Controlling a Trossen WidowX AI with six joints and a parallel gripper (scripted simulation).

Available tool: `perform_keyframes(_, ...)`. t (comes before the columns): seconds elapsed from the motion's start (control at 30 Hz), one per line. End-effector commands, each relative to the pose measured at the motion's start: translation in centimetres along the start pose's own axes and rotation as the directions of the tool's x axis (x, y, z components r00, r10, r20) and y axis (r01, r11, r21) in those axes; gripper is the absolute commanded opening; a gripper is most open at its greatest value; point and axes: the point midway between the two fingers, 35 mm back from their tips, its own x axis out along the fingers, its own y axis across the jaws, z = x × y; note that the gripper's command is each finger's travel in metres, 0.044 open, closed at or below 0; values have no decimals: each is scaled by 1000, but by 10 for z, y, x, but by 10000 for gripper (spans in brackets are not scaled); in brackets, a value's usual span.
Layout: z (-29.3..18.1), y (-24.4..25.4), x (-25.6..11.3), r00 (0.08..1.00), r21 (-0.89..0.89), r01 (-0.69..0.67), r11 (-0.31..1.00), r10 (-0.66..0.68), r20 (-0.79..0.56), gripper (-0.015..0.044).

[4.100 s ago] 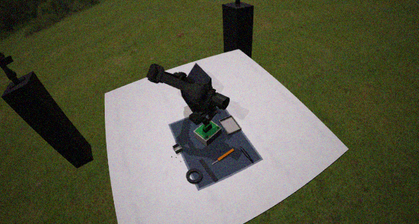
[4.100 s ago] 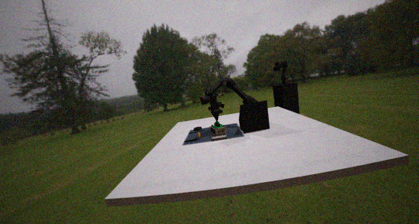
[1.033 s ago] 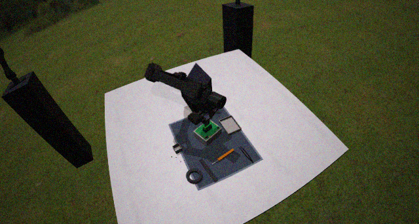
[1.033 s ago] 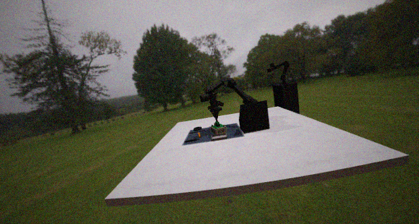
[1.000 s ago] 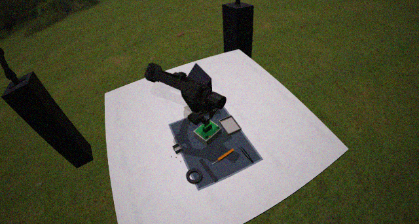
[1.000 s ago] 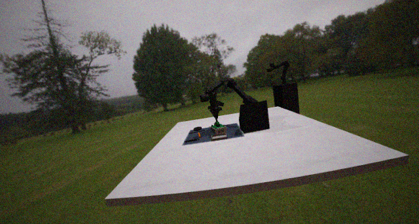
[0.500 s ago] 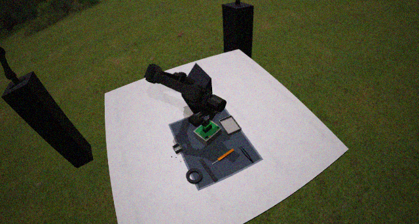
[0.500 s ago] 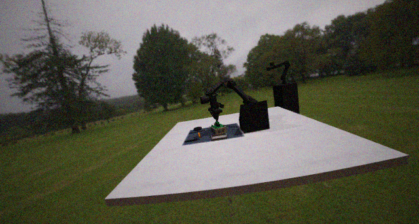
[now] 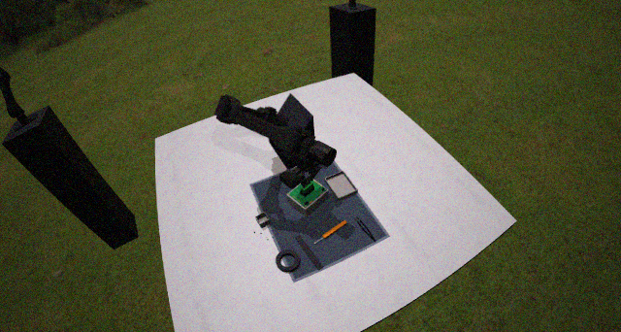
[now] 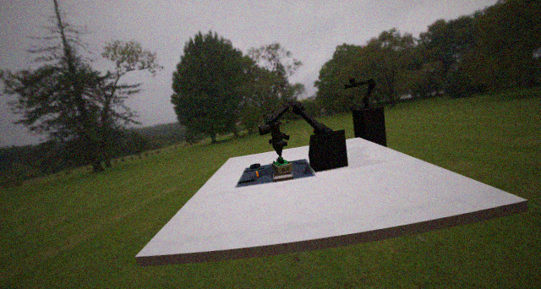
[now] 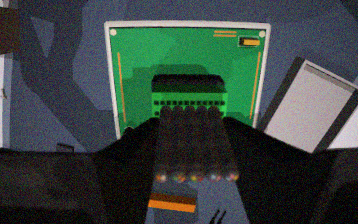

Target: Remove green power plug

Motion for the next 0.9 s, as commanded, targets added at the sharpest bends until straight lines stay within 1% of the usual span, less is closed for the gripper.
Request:
perform_keyframes(0.0,0,1,1,1000,4,-8,1000,8,1,0)
perform_keyframes(0.23,0,1,1,1000,4,-8,1000,8,1,0)
perform_keyframes(0.27,0,1,-2,1000,4,24,1000,-24,-11,0)
perform_keyframes(0.37,0,1,-9,1000,4,22,1000,-22,-11,0)
perform_keyframes(0.47,0,-1,-16,1000,4,-6,1000,6,-11,0)
perform_keyframes(0.63,0,-6,-17,998,5,-65,998,65,-11,0)
perform_keyframes(0.73,0,-3,-17,1000,4,-25,1000,25,-11,0)
perform_keyframes(0.87,0,7,-18,996,3,87,996,-87,-12,0)
